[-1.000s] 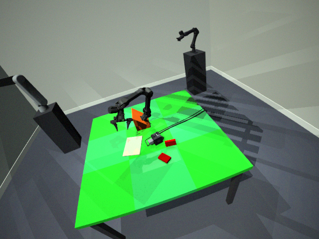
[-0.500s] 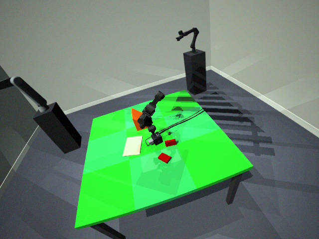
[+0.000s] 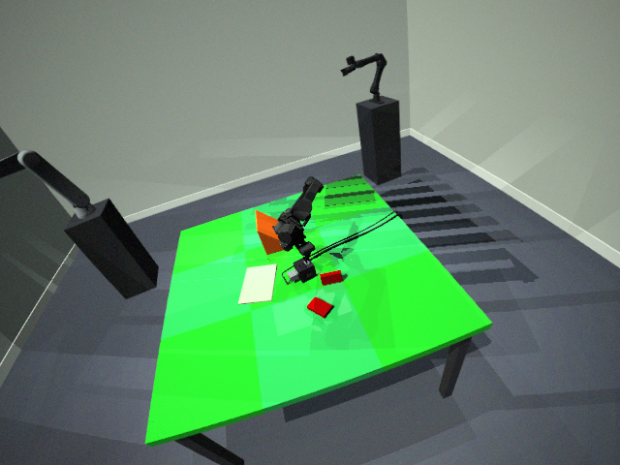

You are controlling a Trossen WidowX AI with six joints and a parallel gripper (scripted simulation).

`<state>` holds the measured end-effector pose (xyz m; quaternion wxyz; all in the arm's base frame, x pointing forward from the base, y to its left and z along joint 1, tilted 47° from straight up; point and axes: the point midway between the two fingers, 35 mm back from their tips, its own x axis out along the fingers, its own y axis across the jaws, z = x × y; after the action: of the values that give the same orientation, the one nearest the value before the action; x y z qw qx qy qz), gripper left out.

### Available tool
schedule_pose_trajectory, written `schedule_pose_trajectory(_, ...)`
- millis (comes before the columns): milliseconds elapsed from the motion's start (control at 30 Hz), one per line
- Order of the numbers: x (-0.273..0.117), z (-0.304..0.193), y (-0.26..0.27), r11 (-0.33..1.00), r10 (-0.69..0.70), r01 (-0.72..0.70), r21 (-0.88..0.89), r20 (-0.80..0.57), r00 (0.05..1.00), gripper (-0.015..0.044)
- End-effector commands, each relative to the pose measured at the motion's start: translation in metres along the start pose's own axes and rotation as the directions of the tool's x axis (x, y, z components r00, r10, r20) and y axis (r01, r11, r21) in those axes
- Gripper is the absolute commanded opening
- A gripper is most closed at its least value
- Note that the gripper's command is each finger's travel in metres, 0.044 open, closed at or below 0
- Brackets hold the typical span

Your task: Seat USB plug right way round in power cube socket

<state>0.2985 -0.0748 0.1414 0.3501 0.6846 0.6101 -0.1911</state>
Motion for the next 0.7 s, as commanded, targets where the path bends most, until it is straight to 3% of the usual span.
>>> schedule_pose_trajectory(0, 0.005, 0.000, -0.001, 1.000, 0.000, 0.000, 0.004, -0.004, 1.000, 0.0440)
schedule_pose_trajectory(667, 0.025, -0.001, -0.001, 1.000, 0.001, -0.001, 0.004, -0.004, 1.000, 0.0440)
